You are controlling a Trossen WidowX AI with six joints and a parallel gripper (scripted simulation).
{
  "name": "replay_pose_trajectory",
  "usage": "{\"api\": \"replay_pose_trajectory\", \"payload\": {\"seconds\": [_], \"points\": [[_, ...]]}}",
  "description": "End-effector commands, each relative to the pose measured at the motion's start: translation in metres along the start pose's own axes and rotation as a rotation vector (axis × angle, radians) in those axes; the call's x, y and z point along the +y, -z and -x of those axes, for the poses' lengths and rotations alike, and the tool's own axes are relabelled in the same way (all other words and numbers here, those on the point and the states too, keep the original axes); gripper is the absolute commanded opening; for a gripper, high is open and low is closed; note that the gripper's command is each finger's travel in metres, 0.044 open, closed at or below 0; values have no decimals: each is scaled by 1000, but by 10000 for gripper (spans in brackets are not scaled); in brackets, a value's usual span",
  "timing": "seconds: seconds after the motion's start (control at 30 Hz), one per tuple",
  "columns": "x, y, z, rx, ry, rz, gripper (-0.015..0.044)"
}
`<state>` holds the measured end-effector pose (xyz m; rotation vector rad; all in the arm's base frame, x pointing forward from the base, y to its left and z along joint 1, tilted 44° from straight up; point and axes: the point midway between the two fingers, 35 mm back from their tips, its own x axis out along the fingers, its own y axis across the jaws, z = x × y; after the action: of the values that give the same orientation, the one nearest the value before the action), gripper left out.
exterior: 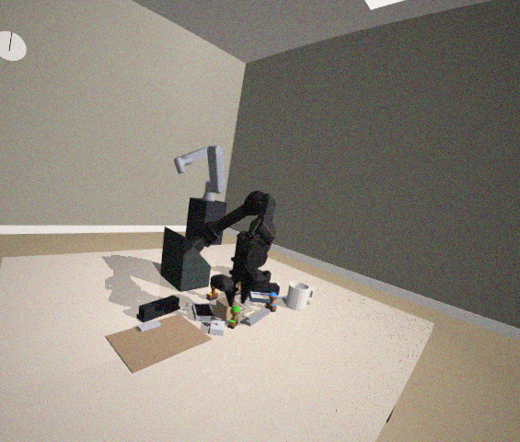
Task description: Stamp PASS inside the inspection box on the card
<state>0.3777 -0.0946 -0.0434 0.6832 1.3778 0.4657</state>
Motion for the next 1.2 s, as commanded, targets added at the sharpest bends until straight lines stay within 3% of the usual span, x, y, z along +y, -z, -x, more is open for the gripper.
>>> {"api": "replay_pose_trajectory", "payload": {"seconds": [0.0,0.87,1.17], "points": [[-1,2,-10,5,-7,-10,227],[2,4,-53,6,-11,-10,227],[2,3,-52,3,-6,-2,220]]}}
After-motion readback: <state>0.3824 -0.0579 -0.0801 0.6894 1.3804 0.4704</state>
